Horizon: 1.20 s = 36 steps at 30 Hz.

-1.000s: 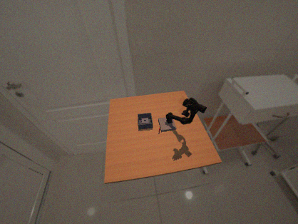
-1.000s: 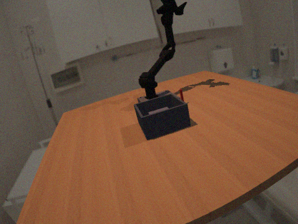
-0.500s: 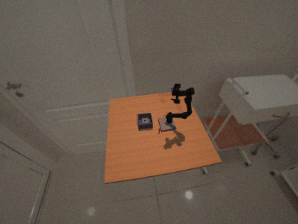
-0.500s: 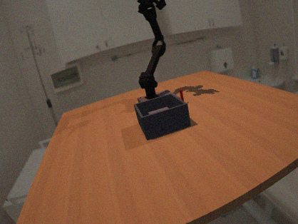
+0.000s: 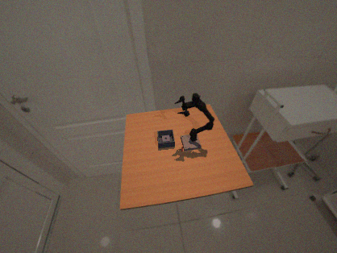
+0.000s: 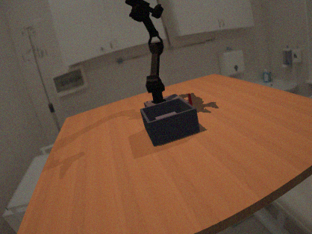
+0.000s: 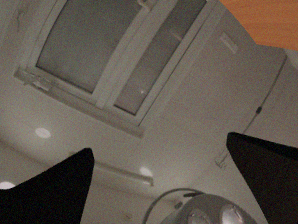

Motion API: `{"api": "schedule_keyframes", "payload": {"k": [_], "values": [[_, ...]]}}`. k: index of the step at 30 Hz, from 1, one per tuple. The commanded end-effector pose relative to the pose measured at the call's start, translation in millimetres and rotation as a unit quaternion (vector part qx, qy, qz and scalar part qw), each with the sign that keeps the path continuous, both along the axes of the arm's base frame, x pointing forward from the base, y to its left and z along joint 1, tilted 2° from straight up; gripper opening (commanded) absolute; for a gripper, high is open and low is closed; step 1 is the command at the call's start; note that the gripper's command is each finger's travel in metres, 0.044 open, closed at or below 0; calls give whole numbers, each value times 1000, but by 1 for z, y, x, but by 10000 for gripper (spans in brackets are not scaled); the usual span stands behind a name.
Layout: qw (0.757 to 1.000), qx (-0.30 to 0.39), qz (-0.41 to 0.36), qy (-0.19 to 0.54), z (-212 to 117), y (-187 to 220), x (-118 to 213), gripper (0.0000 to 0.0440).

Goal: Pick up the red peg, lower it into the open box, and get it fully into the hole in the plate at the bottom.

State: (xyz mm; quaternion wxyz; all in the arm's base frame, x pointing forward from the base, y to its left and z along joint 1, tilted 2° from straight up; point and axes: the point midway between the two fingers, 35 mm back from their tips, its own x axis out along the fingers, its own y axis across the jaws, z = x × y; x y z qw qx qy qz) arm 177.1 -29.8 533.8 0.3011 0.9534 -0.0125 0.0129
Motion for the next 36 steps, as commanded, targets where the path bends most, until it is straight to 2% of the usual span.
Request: {"api": "schedule_keyframes", "payload": {"k": [1, 9, 18, 27, 36], "values": [[997, 25, 0, 76, -43, -22, 30, 440], [974, 20, 26, 224, -125, -31, 71, 440], [928, -42, 88, 361, -199, -13, 90, 440], [864, -127, 166, 459, -254, 15, 90, 440], [783, -219, 251, 525, -297, 42, 78, 440]]}}
